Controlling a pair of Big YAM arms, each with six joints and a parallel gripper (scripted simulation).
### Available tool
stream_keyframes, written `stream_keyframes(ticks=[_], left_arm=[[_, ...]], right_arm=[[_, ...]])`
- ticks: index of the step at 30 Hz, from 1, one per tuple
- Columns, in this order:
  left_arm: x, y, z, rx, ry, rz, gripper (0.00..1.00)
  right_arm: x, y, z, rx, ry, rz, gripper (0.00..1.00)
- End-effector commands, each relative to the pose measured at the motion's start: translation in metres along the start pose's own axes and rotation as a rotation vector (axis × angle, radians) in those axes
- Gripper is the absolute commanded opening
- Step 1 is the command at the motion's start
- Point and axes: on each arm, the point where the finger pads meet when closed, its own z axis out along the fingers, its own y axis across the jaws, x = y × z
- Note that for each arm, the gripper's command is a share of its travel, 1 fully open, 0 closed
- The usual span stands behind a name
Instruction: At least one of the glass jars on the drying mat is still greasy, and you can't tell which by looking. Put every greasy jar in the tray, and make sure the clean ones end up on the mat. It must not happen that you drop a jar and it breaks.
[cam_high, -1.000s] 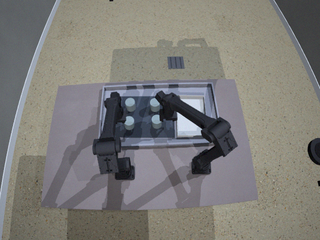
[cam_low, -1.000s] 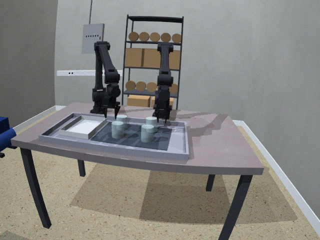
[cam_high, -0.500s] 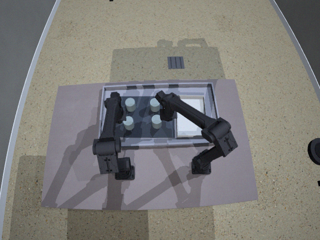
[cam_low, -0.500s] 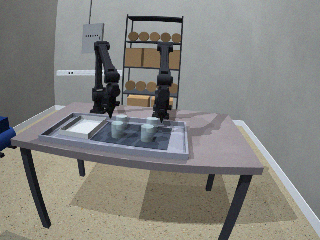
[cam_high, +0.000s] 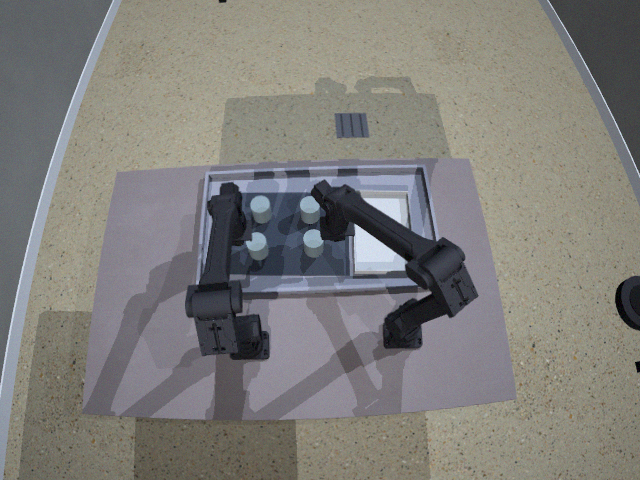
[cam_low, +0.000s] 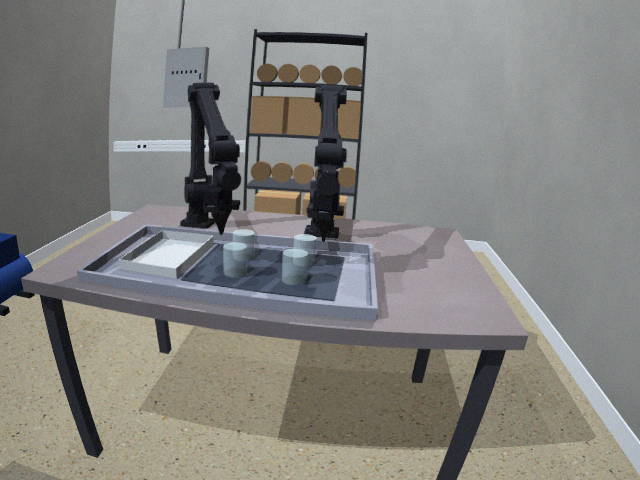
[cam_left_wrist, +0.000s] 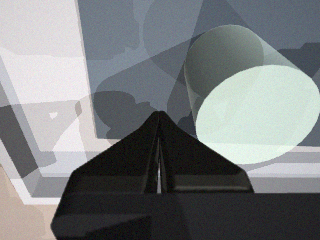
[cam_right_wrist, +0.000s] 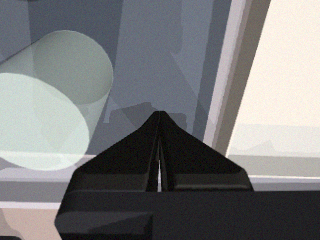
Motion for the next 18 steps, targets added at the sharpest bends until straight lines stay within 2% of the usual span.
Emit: stream_keyframes(ticks=[1,4,7,9,11,15,16,17,18], left_arm=[[-0.027,-0.005,-0.068,-0.002,-0.085,0.003,0.00],[-0.026,-0.005,-0.078,-0.002,-0.085,0.003,0.00],[-0.023,0.001,-0.097,-0.003,-0.078,-0.008,0.00],[-0.015,0.003,-0.086,-0.001,-0.029,-0.003,0.00],[-0.012,0.004,-0.072,0.001,-0.003,0.003,0.00],[-0.011,0.004,-0.070,0.001,0.002,0.003,0.00],[-0.011,0.002,-0.070,0.001,0.003,0.009,0.00],[-0.013,0.000,-0.070,0.001,0.000,0.010,0.10],[-0.021,0.000,-0.074,0.002,-0.021,0.003,0.10]], right_arm=[[-0.021,0.017,-0.053,-0.051,-0.078,-0.006,0.00],[-0.020,0.018,-0.062,-0.051,-0.079,-0.006,0.00],[-0.018,0.018,-0.090,-0.053,-0.081,-0.006,0.00],[-0.017,0.016,-0.107,-0.054,-0.082,-0.005,0.00],[-0.017,0.011,-0.106,-0.038,-0.060,-0.004,0.00],[-0.009,0.006,-0.080,-0.004,-0.007,-0.004,0.00],[-0.008,0.008,-0.083,-0.011,-0.018,0.003,0.11],[-0.006,0.012,-0.083,-0.019,-0.036,0.017,0.23],[-0.003,0.014,-0.077,-0.019,-0.055,0.031,0.34]])
